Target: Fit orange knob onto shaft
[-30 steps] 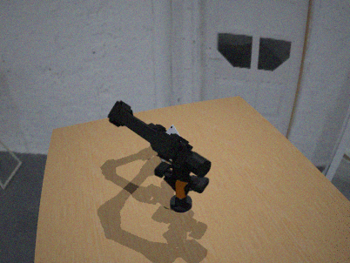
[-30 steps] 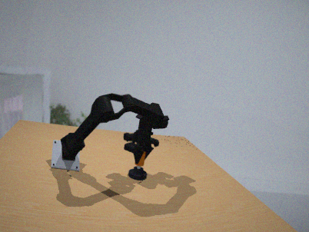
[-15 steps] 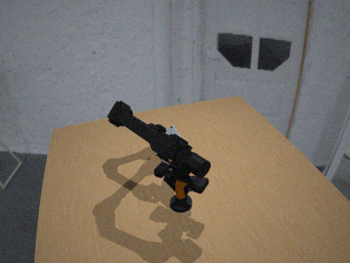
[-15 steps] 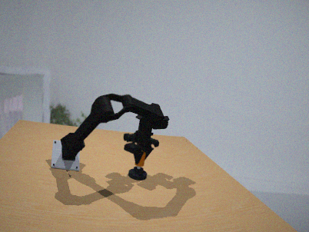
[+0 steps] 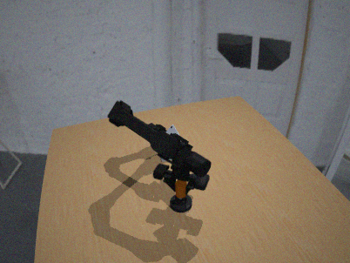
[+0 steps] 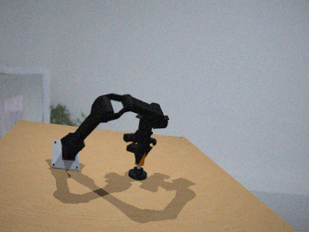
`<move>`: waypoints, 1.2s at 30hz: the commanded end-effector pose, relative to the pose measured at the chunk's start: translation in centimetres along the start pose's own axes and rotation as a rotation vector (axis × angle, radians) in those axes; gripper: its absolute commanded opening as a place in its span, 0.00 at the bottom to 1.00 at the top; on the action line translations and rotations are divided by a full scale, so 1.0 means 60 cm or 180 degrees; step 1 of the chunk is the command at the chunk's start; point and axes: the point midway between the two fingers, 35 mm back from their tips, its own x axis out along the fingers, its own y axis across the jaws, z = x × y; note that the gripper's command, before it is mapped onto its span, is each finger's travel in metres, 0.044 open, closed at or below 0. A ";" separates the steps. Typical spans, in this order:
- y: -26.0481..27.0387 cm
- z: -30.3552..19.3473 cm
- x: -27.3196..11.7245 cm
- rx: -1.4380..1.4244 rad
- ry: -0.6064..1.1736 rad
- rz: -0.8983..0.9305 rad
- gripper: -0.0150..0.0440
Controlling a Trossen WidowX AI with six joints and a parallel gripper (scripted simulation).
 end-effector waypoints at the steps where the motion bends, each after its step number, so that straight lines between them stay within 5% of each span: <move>1: -0.002 0.001 0.000 -0.0128 0.0002 -0.0011 0.25; 36: -0.002 -0.001 0.003 -0.0795 0.0004 -0.0010 0.25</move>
